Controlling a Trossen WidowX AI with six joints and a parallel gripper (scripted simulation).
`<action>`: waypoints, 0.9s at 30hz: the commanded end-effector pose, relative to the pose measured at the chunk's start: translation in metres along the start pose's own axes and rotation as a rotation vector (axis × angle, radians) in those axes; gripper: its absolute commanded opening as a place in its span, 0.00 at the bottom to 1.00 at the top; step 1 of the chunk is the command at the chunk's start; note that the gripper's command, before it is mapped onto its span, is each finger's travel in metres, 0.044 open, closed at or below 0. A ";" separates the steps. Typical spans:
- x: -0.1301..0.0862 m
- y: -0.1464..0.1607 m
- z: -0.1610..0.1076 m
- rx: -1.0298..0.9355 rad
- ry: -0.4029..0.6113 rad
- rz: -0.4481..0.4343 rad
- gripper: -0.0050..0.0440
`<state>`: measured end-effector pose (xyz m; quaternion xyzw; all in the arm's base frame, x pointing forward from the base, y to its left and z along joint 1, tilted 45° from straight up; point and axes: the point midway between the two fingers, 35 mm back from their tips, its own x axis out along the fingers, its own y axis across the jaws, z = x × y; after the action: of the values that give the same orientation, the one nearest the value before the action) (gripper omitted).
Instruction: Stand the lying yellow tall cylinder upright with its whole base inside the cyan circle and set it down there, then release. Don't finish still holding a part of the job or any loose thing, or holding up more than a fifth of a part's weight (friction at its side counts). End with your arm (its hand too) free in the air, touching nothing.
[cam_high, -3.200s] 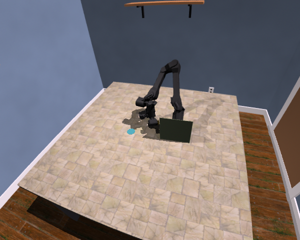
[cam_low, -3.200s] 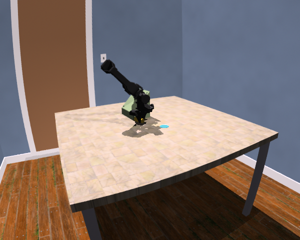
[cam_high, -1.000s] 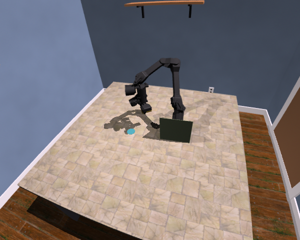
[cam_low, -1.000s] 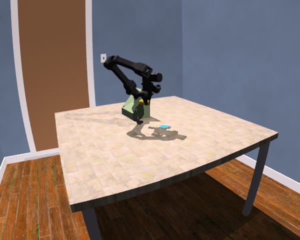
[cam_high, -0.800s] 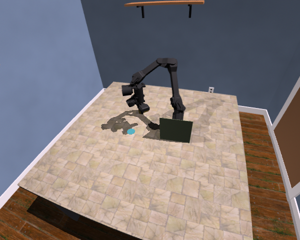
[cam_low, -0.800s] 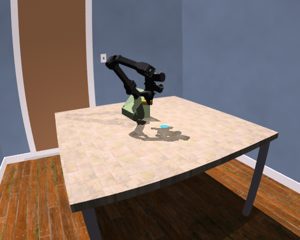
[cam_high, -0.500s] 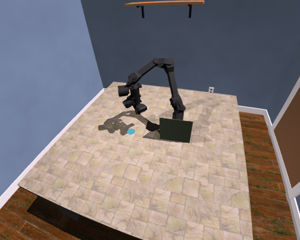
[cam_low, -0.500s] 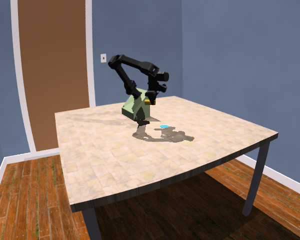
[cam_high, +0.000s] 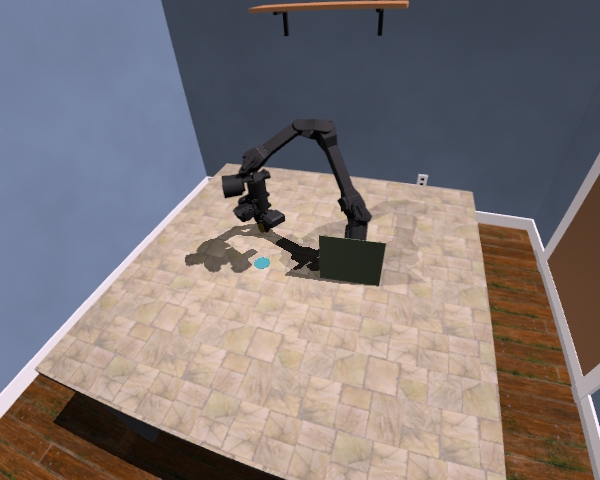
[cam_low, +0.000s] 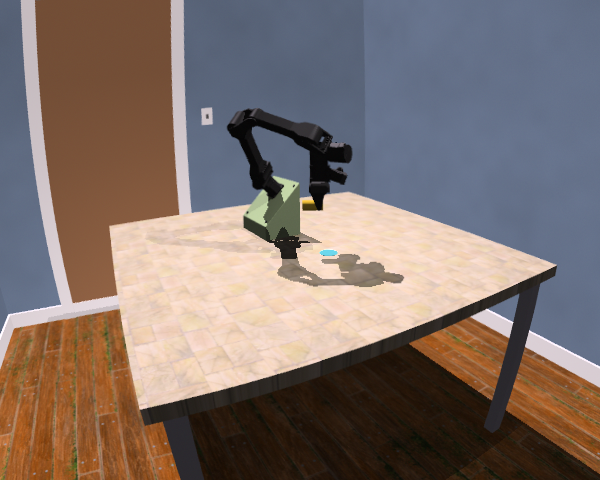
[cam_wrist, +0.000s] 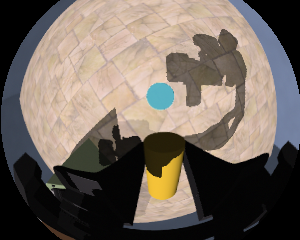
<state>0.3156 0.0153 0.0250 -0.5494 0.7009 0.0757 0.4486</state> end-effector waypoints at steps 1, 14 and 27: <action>0.000 -0.003 0.015 -0.060 0.001 -0.002 0.32; 0.001 -0.005 0.030 -0.128 0.001 -0.001 0.32; 0.012 0.001 0.029 -0.129 -0.062 0.085 0.32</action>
<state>0.3335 0.0266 0.0009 -0.5533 0.7014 0.1449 0.4254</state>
